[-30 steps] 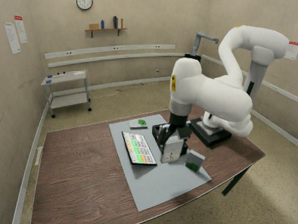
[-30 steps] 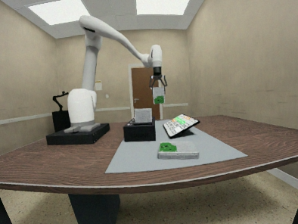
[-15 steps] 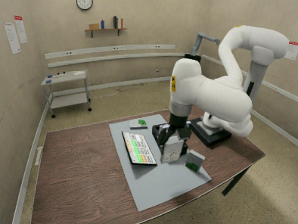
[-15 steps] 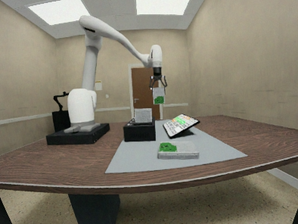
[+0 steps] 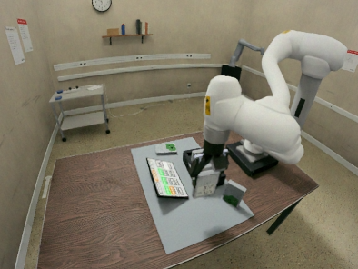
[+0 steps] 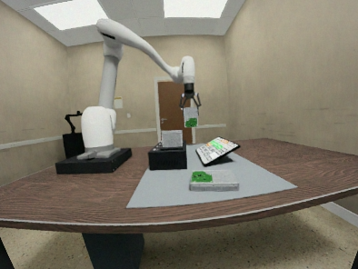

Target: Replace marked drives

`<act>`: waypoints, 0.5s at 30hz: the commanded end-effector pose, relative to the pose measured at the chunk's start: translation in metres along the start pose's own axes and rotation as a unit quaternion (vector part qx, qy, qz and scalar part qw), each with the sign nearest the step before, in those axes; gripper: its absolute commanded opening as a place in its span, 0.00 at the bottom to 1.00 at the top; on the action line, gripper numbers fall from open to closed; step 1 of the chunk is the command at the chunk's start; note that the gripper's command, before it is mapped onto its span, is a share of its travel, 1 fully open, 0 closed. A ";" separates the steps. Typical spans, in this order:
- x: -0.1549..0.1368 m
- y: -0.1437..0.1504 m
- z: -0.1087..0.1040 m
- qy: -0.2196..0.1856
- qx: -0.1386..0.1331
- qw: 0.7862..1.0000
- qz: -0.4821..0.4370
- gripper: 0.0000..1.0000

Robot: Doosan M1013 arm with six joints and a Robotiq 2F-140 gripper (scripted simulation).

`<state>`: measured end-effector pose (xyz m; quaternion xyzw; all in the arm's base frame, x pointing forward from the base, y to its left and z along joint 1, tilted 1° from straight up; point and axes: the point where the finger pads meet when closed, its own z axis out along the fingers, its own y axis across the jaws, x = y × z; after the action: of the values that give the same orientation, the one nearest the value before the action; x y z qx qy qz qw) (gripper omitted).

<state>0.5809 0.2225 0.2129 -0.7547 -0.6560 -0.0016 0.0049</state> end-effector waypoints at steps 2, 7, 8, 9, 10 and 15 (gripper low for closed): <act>0.000 0.000 0.010 0.001 0.000 1.000 0.000 0.10; 0.000 0.000 0.024 0.001 0.000 1.000 0.000 0.10; 0.000 0.000 0.027 0.001 0.000 1.000 0.000 0.10; 0.000 0.000 0.030 0.001 0.000 1.000 0.000 0.10; 0.000 0.000 0.033 0.001 0.000 1.000 0.000 0.10; 0.000 0.000 0.042 0.001 0.000 1.000 0.000 0.10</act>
<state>0.5807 0.2229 0.1775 -0.7547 -0.6561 -0.0017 0.0049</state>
